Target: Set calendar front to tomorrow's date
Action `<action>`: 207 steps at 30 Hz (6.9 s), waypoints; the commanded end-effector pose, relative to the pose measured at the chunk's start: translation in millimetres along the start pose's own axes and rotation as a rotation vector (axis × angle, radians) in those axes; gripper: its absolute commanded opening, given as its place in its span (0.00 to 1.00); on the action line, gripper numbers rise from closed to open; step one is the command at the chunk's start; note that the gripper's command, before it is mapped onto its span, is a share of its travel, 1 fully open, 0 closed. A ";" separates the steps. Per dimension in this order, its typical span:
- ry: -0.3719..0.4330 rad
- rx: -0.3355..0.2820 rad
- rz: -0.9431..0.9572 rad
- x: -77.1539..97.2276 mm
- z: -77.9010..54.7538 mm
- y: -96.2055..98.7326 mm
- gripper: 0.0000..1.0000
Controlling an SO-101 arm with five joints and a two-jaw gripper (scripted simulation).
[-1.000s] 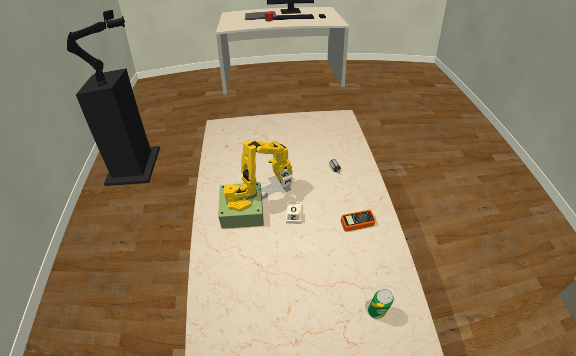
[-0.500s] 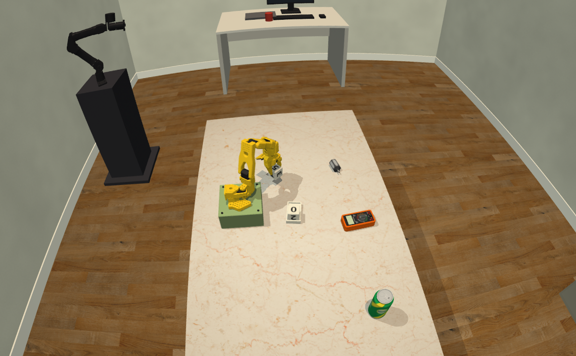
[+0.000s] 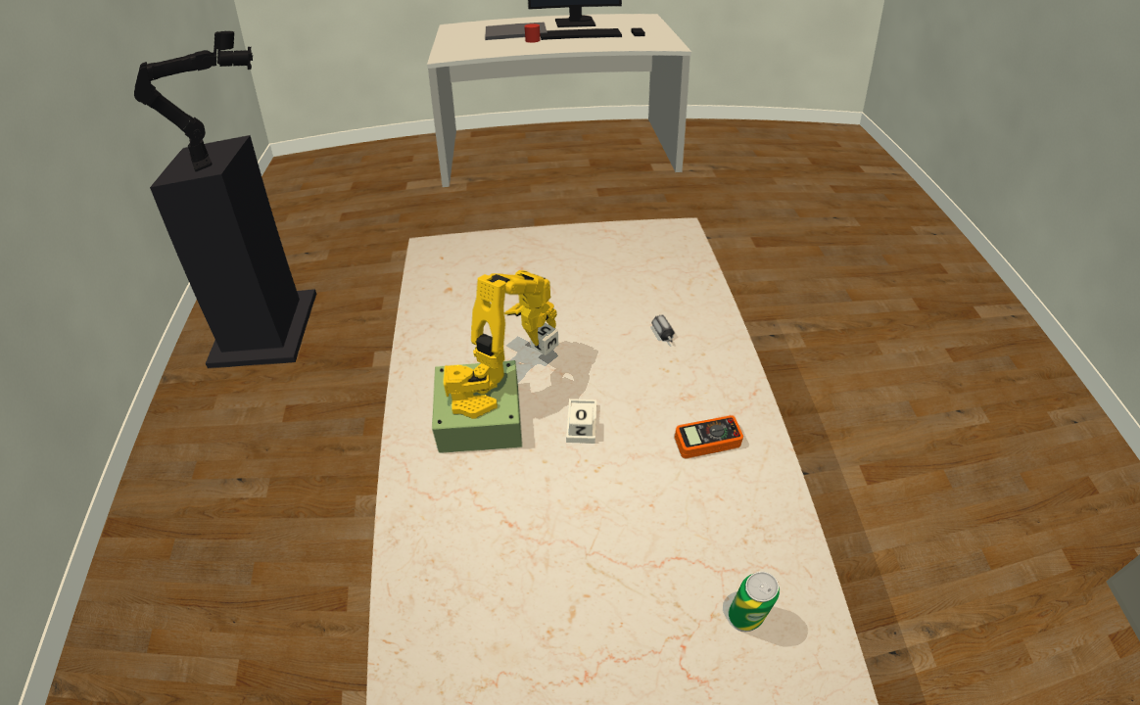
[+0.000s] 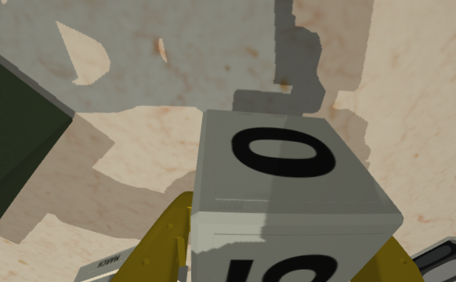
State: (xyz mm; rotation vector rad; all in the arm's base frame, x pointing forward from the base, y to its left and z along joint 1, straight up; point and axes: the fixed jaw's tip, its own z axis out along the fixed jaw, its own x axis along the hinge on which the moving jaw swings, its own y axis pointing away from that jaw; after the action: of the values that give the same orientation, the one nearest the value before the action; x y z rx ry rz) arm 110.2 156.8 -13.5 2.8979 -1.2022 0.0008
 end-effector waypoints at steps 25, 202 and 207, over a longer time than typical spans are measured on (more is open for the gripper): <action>-0.004 0.013 -0.010 -2.4 5.7 -2.7 0.00; -0.004 0.013 -0.010 -2.5 -16.2 -3.5 0.36; -0.004 0.013 -0.010 -2.3 -21.3 -2.7 0.36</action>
State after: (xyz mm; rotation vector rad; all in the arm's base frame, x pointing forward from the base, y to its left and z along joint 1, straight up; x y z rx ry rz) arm 110.7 157.5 1.5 2.8939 -1.2005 -0.0009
